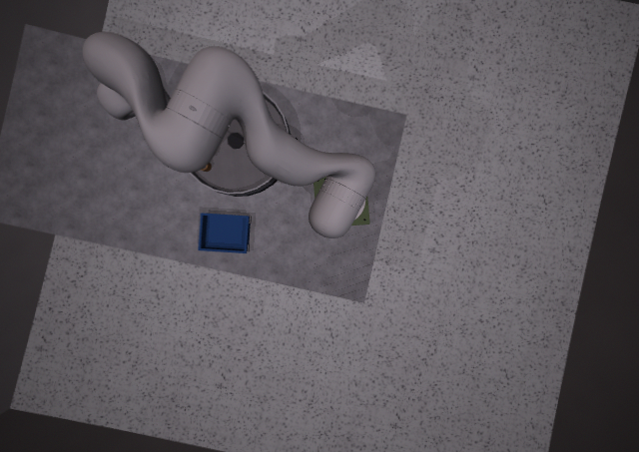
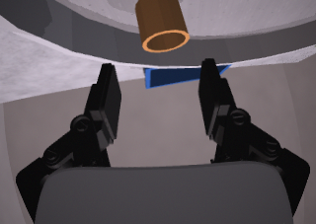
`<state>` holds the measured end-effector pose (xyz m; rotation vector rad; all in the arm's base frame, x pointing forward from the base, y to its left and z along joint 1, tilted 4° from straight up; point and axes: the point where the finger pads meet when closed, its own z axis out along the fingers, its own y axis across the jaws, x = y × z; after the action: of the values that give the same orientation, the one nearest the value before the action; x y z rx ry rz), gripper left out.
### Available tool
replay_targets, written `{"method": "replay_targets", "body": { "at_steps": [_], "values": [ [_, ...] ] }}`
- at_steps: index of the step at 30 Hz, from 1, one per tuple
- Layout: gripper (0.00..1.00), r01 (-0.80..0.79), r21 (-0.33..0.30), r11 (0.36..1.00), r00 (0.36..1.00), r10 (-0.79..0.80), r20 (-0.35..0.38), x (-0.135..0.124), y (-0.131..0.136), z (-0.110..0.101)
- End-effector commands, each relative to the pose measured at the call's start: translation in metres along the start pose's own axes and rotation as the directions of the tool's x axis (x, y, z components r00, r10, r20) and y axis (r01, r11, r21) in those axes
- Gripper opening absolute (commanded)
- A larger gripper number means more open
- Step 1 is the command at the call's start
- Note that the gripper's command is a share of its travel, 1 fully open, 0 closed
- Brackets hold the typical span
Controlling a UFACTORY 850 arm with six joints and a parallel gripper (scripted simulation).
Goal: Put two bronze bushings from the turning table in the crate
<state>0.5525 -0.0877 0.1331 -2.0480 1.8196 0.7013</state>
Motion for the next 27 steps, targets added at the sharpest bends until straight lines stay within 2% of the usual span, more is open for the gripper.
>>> {"method": "replay_targets", "body": {
  "at_steps": [1,6,12,16,18,27],
  "values": [
    [0.62,-0.064,-0.003,0.998,0.997,0.063,-0.038,-0.002,0.007,0.003],
    [0.62,-0.194,0.009,0.981,0.975,0.194,-0.108,-0.006,0.024,0.01],
    [0.62,-0.352,0.057,0.934,0.915,0.356,-0.19,-0.012,0.048,0.02],
    [0.62,-0.44,0.106,0.892,0.862,0.452,-0.23,-0.015,0.063,0.025],
    [0.62,-0.44,0.106,0.892,0.862,0.452,-0.23,-0.015,0.063,0.025],
    [0.62,-0.609,0.264,0.748,0.698,0.663,-0.27,-0.024,0.103,0.038]
  ]
}}
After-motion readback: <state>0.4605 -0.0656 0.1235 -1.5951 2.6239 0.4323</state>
